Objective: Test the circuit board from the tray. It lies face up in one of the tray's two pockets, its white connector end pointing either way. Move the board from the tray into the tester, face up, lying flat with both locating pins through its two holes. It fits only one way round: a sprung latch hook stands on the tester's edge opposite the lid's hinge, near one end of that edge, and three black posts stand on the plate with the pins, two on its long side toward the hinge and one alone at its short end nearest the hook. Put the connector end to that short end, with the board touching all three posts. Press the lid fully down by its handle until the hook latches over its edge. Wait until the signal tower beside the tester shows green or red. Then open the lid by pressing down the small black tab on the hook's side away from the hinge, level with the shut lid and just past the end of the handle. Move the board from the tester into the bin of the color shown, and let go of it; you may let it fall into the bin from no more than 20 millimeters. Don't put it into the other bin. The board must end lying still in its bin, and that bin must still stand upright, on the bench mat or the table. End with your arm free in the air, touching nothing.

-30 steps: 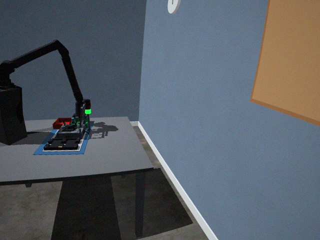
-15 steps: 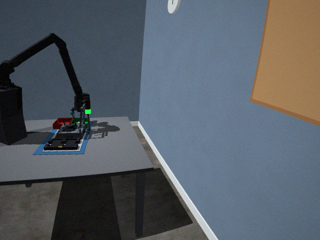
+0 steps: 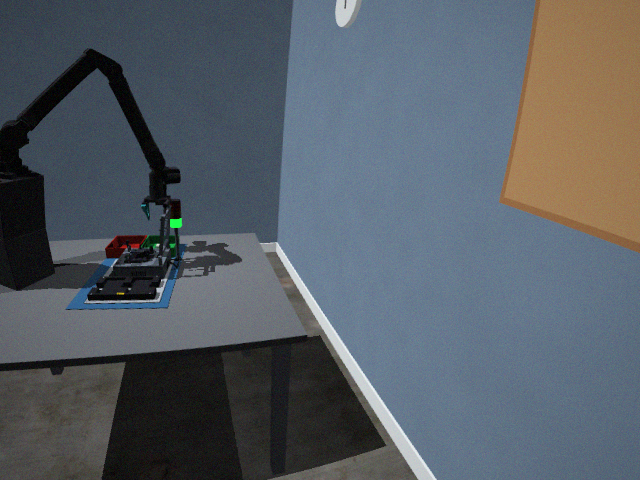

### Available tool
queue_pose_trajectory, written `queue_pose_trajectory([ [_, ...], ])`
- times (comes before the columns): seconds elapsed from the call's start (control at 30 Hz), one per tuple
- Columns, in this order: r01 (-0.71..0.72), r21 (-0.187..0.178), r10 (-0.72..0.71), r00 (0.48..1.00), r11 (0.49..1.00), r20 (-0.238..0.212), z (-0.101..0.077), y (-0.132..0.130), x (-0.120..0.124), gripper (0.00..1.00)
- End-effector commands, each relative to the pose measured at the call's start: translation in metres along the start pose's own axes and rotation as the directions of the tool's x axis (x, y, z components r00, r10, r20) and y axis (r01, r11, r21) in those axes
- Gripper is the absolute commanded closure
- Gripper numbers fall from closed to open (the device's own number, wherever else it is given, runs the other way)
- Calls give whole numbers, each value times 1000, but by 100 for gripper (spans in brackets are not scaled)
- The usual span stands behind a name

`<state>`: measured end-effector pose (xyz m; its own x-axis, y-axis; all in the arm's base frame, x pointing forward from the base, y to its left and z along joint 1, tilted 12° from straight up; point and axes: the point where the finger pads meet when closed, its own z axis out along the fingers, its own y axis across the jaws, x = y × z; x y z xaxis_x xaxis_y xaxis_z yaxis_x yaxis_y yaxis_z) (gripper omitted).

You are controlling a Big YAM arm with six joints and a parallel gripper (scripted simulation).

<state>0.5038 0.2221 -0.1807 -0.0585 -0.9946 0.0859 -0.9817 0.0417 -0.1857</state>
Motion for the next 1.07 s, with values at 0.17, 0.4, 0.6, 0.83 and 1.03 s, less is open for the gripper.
queue_pose_trajectory([
  [0.17, 8, 2, -8, 1000, 1000, 3, 2, 0, -8, 0],
  [0.4, 8, 2, -8, 1000, 1000, 3, 2, 0, -8, 0],
  [0.6, 8, 2, -8, 1000, 1000, 3, 2, 0, -8, 0],
  [0.83, 8, 2, -8, 1000, 1000, 3, 2, 0, -8, 0],
  [1.03, 8, 2, -8, 1000, 1000, 3, 2, 0, -8, 0],
])
